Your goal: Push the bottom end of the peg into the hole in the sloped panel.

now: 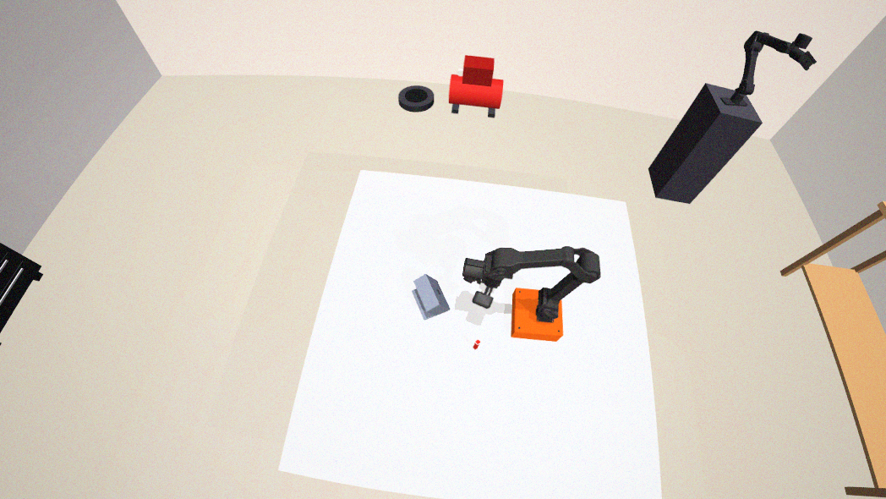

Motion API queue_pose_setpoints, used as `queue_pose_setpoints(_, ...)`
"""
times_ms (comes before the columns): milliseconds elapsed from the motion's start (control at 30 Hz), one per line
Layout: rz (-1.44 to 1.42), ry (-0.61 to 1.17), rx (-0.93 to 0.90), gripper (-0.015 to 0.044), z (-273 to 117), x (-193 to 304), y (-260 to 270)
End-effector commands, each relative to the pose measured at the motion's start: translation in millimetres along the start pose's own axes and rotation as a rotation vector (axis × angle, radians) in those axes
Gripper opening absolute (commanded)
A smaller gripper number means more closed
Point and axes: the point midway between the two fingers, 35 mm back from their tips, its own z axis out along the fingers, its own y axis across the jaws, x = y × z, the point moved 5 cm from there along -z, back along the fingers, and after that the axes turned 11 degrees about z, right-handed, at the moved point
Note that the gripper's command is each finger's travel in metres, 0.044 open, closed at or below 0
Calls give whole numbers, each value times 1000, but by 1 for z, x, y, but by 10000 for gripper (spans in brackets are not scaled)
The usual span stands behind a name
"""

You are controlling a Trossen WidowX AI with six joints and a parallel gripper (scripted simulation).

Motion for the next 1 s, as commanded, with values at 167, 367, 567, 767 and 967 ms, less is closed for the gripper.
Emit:
queue_pose_setpoints(167,-200,9,-56,440,0,3,33)
queue_pose_setpoints(367,-335,14,-89,440,0,8,54)
queue_pose_setpoints(567,-471,19,-122,440,0,16,76)
queue_pose_setpoints(767,-606,24,-154,440,-1,25,97)
queue_pose_setpoints(967,-736,28,-184,440,-2,36,117)
